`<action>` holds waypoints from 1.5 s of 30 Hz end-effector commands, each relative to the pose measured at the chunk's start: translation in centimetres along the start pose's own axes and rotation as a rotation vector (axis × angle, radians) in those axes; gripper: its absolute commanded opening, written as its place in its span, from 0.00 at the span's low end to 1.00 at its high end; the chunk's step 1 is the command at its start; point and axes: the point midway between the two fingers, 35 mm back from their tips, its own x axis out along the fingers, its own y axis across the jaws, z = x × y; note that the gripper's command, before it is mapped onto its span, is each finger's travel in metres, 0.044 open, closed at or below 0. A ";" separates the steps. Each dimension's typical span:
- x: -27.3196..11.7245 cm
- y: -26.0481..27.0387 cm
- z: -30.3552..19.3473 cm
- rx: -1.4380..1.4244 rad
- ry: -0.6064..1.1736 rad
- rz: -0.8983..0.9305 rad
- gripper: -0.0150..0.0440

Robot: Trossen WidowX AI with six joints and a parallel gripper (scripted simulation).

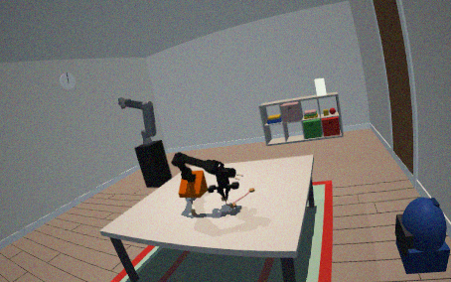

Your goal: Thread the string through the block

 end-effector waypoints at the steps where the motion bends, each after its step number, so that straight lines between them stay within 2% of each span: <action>1: 0.2 0.0 -0.5 -0.006 -0.003 0.003 0.25; 20: 0.1 0.2 -2.8 -0.007 0.003 0.003 0.25; 45: 1.8 1.7 -2.1 -0.007 0.004 0.004 0.25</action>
